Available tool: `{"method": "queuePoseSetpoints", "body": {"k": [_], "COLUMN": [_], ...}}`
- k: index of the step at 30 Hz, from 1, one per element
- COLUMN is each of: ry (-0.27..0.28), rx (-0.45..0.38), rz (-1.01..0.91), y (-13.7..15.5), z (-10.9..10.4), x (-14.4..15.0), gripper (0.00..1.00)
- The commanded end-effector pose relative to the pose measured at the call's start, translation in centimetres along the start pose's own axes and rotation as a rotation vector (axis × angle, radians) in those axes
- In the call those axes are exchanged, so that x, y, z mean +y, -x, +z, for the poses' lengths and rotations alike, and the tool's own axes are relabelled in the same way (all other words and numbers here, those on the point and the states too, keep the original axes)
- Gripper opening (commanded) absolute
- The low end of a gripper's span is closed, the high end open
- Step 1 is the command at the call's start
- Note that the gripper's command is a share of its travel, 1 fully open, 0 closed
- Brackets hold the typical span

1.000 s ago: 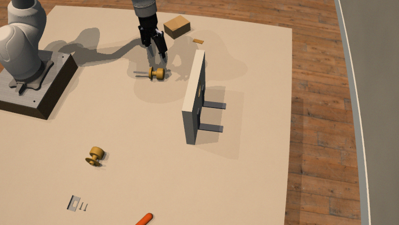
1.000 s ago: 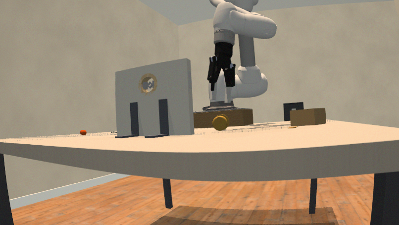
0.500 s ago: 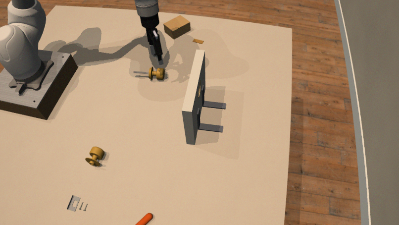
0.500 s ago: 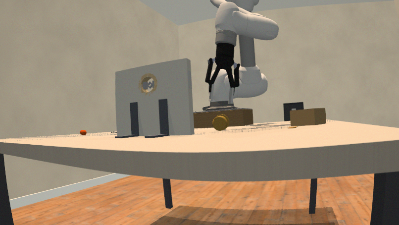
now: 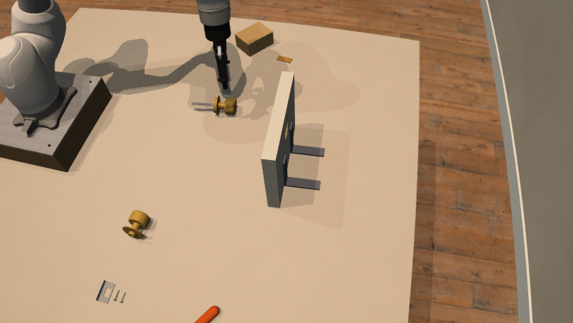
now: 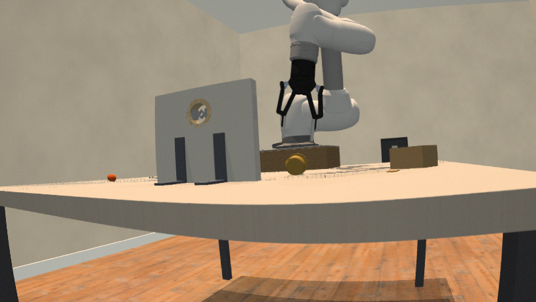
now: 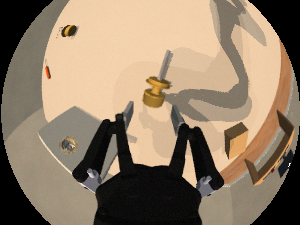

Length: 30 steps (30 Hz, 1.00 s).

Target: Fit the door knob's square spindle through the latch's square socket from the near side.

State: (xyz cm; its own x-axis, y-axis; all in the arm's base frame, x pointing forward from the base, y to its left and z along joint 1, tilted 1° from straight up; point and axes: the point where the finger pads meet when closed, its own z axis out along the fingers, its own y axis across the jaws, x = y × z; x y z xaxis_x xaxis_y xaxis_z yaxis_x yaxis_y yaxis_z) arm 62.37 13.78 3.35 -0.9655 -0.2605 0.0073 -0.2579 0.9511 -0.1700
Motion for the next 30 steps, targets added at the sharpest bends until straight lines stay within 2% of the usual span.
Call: {"method": "queuePoseSetpoints", "body": {"k": [1,4,23,30], "ry": [-0.012,-0.014,-0.014,-0.014], "rx": [0.009,0.015,0.015,0.015], "rz": [0.11,0.189,0.189,0.189], "y": [0.0,0.0,0.0,0.0], "z": [0.1,0.1,2.9,3.1], "x": [0.0,0.1,0.3,0.3], "gripper": [0.57,0.57,0.57,0.57]}}
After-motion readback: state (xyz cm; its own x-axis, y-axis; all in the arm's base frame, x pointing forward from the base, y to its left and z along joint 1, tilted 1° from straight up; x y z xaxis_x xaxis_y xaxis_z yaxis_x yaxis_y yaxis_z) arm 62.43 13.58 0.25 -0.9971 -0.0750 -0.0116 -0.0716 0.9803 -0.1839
